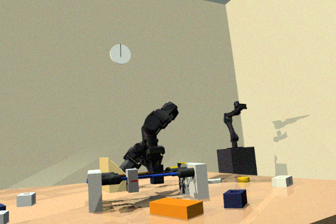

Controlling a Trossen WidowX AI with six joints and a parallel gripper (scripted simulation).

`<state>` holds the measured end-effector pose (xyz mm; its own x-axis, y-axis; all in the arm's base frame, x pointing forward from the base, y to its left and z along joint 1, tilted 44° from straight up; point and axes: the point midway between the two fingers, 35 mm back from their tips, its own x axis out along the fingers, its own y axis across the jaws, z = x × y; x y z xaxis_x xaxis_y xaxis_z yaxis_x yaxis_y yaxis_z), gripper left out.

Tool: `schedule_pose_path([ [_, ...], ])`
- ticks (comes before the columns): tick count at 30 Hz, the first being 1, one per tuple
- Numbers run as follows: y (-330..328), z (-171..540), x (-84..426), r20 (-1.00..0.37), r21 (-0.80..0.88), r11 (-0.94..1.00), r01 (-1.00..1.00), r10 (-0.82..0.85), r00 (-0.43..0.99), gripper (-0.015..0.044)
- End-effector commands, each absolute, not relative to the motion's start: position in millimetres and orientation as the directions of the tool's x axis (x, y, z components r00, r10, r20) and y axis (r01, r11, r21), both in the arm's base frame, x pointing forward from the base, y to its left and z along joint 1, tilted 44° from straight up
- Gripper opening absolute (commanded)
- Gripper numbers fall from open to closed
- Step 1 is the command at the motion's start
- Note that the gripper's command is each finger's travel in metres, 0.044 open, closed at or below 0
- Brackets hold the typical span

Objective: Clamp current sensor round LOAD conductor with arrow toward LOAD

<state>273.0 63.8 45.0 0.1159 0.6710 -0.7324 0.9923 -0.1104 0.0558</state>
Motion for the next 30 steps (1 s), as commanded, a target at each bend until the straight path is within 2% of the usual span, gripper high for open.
schedule_pose_path([
  [1, 63.8, 45.5, 271.9, -0.732, 0.058, -0.109, 0.992, 0.671, 0.116, 0.0],
  [10, 67.2, 41.7, 271.6, -0.732, 0.057, -0.109, 0.992, 0.671, 0.116, 0.0],
  [20, 65.2, 44.0, 272.2, -0.732, 0.059, -0.11, 0.992, 0.671, 0.117, 0.0263],
  [30, 65.2, 44.0, 272.2, -0.732, 0.059, -0.11, 0.992, 0.671, 0.117, 0.0267],
])
